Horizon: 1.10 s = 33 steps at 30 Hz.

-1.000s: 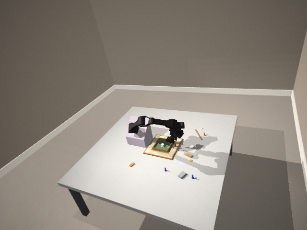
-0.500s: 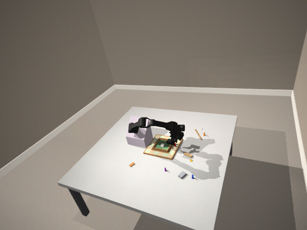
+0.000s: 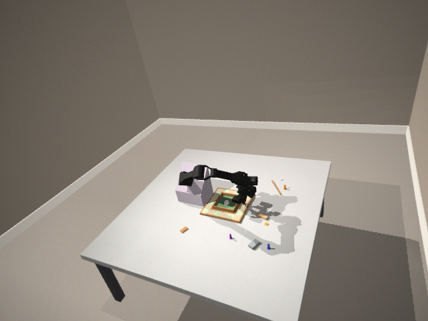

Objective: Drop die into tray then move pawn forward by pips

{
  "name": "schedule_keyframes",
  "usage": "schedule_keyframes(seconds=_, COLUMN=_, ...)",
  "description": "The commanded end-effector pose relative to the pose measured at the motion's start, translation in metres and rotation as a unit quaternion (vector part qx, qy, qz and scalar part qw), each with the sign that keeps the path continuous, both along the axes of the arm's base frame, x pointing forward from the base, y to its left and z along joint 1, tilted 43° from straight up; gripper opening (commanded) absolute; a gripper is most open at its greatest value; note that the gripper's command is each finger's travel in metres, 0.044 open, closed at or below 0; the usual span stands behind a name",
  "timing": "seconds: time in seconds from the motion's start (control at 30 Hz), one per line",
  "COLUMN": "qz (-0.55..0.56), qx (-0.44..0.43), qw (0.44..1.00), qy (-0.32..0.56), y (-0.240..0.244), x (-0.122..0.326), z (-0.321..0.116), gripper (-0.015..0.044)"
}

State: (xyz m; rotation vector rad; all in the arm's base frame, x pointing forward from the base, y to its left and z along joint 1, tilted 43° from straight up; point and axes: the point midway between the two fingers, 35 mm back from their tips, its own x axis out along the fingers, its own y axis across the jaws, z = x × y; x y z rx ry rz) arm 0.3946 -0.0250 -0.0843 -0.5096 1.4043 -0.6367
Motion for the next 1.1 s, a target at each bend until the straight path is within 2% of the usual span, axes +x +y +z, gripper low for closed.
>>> schedule_keyframes(seconds=0.0, qz=0.002, qx=-0.002, qw=1.0, qy=0.001, y=-0.001, x=0.0, z=0.0, gripper=0.0023)
schedule_keyframes(seconds=0.13, qz=0.002, qx=-0.002, qw=1.0, qy=0.001, y=-0.001, x=0.0, z=0.0, gripper=0.0)
schedule_keyframes(seconds=0.3, qz=0.003, qx=-0.002, qw=1.0, qy=0.001, y=0.003, x=0.001, z=0.003, gripper=0.0)
schedule_keyframes(seconds=0.83, qz=0.002, qx=0.001, qw=1.0, qy=0.001, y=0.088, x=-0.005, z=0.089, gripper=0.0)
schedule_keyframes(seconds=1.07, qz=0.002, qx=0.001, qw=1.0, qy=0.001, y=0.09, x=-0.006, z=0.084, gripper=0.0)
